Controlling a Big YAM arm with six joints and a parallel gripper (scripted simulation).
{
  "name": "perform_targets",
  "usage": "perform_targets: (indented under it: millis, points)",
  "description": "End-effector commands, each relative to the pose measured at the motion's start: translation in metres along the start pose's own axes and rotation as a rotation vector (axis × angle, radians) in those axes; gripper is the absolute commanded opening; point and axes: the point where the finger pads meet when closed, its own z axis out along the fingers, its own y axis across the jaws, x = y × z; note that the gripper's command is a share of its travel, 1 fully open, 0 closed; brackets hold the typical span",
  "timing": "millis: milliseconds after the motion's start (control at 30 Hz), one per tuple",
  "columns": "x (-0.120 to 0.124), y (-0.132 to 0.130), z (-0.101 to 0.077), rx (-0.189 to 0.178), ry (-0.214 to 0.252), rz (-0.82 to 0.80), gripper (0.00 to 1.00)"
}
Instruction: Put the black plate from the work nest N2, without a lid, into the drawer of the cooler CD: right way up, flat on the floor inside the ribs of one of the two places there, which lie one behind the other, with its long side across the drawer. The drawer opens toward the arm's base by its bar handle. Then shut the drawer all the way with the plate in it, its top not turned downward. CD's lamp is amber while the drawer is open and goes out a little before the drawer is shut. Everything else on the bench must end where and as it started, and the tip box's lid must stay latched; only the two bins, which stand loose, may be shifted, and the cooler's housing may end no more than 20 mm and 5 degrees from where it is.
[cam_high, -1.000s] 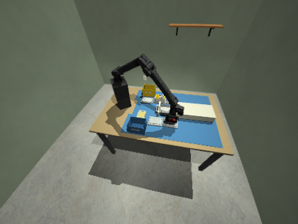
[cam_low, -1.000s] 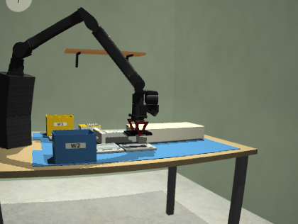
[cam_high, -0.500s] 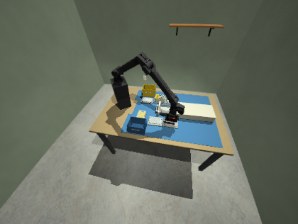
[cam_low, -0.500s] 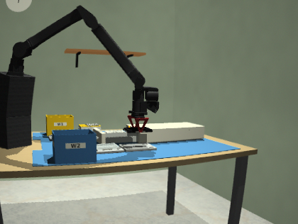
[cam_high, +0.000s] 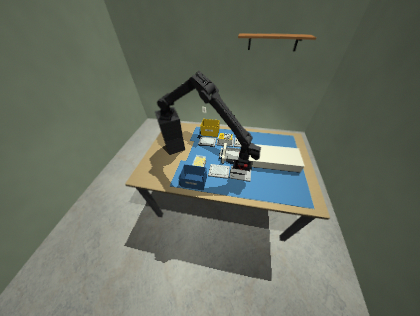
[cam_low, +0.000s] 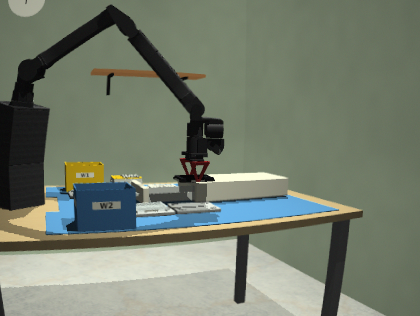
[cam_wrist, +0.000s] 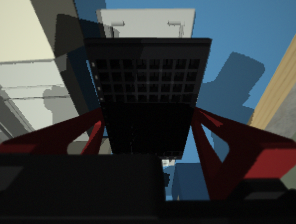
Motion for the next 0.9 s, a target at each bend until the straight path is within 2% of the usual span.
perform_targets:
  millis: [0,100,133,300,533,667,700,800,867]
  points:
    - [-0.025,0.003,-0.041,0.014,-0.052,-0.006,0.00]
    - [-0.022,0.004,-0.040,0.012,-0.045,-0.007,0.00]
    - [-0.040,-0.002,-0.053,0.022,-0.082,-0.003,0.00]
    - [-0.023,0.004,-0.049,0.012,-0.048,-0.006,0.00]
    - [-0.027,0.002,-0.062,0.015,-0.058,-0.005,0.00]
    - [-0.023,0.003,-0.062,0.013,-0.050,-0.006,0.00]
    - [-0.031,0.001,-0.068,0.017,-0.066,-0.005,0.00]
    - [-0.030,0.001,-0.068,0.017,-0.064,-0.005,0.00]
    - [-0.027,0.003,-0.062,0.014,-0.054,-0.007,0.00]
